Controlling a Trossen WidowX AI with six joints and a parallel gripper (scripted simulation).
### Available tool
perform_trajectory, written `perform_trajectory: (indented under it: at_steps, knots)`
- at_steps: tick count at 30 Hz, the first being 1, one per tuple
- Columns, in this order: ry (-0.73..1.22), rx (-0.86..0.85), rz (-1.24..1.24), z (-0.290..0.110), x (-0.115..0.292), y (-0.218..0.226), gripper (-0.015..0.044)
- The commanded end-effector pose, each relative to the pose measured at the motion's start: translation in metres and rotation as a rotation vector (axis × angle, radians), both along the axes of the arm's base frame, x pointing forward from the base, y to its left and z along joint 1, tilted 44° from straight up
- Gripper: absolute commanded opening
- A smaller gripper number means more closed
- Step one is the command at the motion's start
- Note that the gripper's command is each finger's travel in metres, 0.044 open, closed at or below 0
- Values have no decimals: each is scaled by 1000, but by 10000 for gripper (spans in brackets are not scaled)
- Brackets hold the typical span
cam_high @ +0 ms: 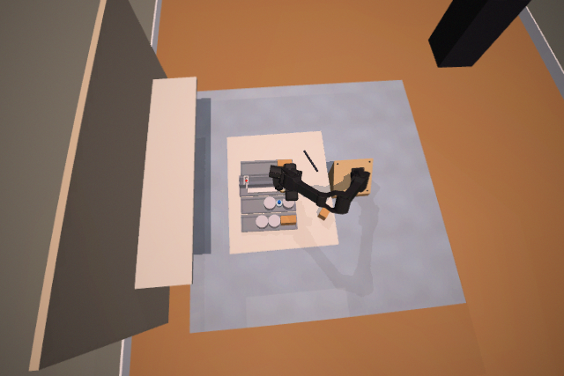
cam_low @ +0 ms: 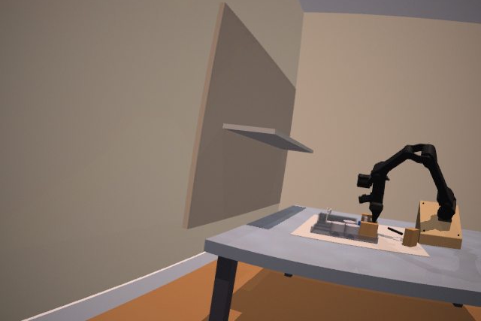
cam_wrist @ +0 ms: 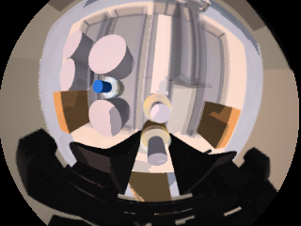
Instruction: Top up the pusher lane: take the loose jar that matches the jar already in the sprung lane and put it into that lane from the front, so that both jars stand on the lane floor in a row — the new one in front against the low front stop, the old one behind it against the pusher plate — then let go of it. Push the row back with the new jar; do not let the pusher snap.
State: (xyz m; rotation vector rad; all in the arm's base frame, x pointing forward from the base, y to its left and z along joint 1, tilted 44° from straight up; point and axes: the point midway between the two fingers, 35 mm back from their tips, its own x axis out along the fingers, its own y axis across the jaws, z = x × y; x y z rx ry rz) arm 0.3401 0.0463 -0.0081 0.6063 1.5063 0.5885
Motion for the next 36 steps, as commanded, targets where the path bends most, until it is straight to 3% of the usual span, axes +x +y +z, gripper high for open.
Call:
perform_trajectory:
  at_steps: [1, 36]
  knots:
    - [-25, 6, -3, 3, 7, 0, 0]
    - [-25, 6, -3, 1, 10, 2, 0]
